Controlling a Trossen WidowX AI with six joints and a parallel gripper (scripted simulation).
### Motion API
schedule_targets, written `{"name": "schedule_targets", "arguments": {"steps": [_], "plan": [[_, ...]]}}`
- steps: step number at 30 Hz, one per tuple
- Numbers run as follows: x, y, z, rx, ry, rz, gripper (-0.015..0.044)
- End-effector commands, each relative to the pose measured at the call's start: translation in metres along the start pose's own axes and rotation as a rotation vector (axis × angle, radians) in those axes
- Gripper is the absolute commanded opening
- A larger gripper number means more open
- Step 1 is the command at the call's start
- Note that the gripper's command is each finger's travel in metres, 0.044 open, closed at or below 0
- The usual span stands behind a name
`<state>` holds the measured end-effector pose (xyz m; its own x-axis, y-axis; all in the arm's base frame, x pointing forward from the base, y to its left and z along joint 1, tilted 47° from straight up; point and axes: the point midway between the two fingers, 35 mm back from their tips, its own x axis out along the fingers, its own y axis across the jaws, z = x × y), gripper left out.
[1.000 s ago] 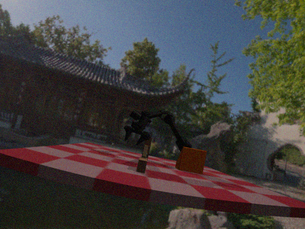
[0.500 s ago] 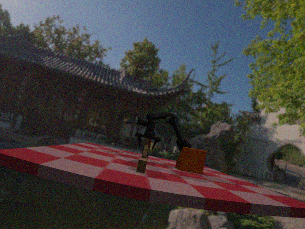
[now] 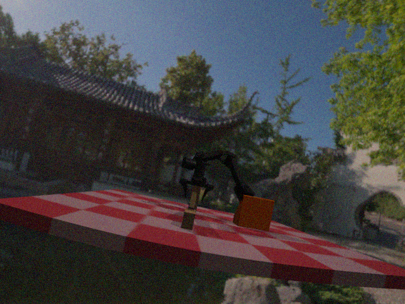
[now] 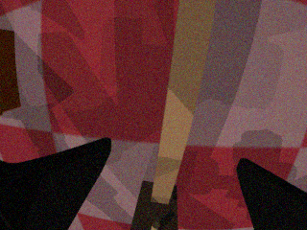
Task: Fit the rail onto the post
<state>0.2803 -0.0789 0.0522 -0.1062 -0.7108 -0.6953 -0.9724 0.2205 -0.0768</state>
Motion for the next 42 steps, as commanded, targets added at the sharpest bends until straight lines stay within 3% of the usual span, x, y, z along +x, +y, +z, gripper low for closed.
{"name": "schedule_targets", "arguments": {"steps": [1, 34, 42], "plan": [[0.008, 0.001, 0.000, -0.009, 0.006, 0.003, 0.0440], [0.058, 0.003, -0.003, -0.009, 0.012, 0.003, 0.0440], [0.058, 0.003, -0.003, -0.009, 0.012, 0.003, 0.0230]]}}
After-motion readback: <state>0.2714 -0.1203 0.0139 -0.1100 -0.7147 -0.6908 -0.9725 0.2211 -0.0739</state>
